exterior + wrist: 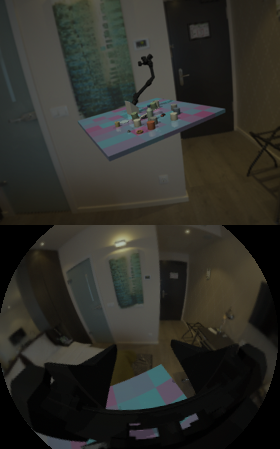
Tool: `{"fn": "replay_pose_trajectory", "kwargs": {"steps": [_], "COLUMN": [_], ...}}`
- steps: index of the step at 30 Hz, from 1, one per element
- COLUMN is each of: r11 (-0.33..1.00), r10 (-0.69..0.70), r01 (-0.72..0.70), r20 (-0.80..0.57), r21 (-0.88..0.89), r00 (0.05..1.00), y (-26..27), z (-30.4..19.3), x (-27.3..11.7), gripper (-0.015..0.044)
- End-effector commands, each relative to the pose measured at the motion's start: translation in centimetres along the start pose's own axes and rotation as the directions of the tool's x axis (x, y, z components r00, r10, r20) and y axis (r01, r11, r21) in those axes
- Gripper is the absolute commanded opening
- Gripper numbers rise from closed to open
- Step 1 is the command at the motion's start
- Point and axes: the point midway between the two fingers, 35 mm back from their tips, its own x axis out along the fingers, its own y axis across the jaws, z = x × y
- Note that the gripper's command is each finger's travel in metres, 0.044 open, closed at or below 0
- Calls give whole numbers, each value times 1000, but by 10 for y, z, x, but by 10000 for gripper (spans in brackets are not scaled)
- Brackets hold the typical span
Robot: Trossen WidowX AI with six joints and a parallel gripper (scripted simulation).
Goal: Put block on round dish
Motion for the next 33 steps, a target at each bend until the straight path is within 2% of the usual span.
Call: {"fn": "replay_pose_trajectory", "kwargs": {"steps": [1, 2, 9, 17, 24, 33], "r11": [1000, 1000, 974, 899, 790, 594], "r10": [4, 16, 187, 382, 552, 751], "r01": [-4, -16, -169, -316, -420, -510], "r20": [3, 11, 110, 189, 221, 202], "r21": [-3, -13, -151, -304, -446, -622], "r00": [1000, 1000, 976, 905, 804, 629], "y": [1, 5, 62, 123, 176, 243], "z": [0, 2, 17, 27, 27, 13], "x": [0, 0, -9, -30, -56, -100], "gripper": [426, 440, 440, 440, 440, 440]}}
